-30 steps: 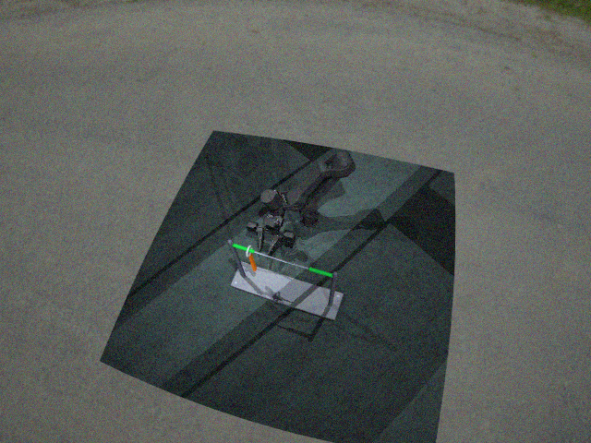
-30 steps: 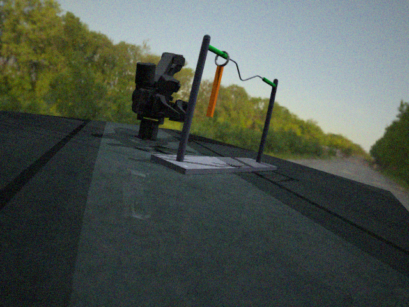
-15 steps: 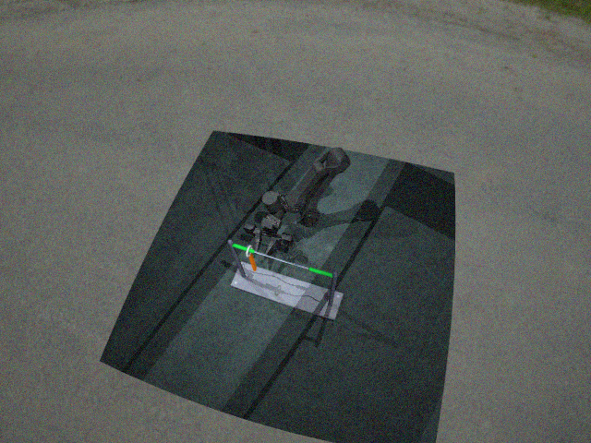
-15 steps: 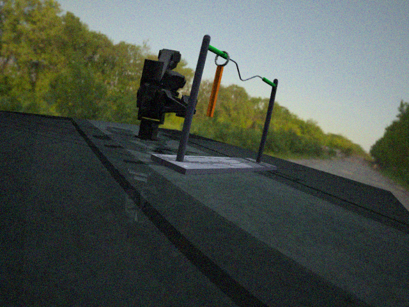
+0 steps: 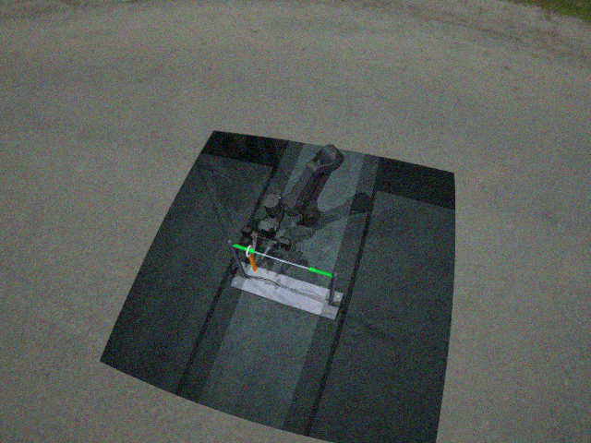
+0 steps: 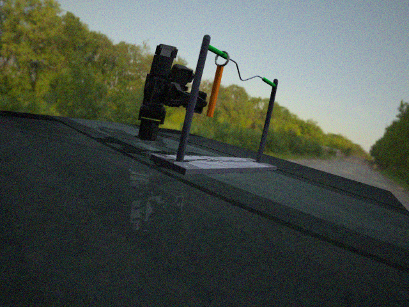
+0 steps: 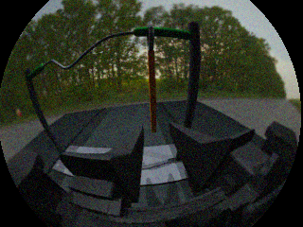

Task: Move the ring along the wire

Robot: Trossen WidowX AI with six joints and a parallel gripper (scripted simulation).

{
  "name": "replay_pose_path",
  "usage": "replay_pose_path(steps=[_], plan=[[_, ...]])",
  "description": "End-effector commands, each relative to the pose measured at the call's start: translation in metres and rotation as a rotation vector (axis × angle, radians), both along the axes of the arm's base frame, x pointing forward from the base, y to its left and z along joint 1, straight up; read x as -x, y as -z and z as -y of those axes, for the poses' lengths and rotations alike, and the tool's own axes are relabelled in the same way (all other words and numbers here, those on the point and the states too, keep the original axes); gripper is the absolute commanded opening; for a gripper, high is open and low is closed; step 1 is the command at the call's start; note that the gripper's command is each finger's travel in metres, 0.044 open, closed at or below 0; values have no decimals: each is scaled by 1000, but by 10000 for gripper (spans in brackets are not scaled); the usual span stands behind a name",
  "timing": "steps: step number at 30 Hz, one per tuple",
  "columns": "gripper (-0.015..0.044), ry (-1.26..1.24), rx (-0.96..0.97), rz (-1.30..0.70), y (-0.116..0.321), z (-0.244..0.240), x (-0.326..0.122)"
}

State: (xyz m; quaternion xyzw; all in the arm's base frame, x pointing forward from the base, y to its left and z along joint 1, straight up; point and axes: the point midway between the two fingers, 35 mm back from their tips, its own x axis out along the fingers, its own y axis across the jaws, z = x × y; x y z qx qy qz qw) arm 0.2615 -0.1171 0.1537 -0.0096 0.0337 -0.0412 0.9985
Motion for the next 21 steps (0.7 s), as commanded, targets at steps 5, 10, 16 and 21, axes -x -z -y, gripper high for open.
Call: replay_pose_path(steps=[5,10,16,21], plan=[[160,3,-11,-5,1,3,-12],[160,3,-11,-4,1,4,-19],[160,3,-11,-4,1,5,-28],[160,3,-11,-3,1,6,-35]])
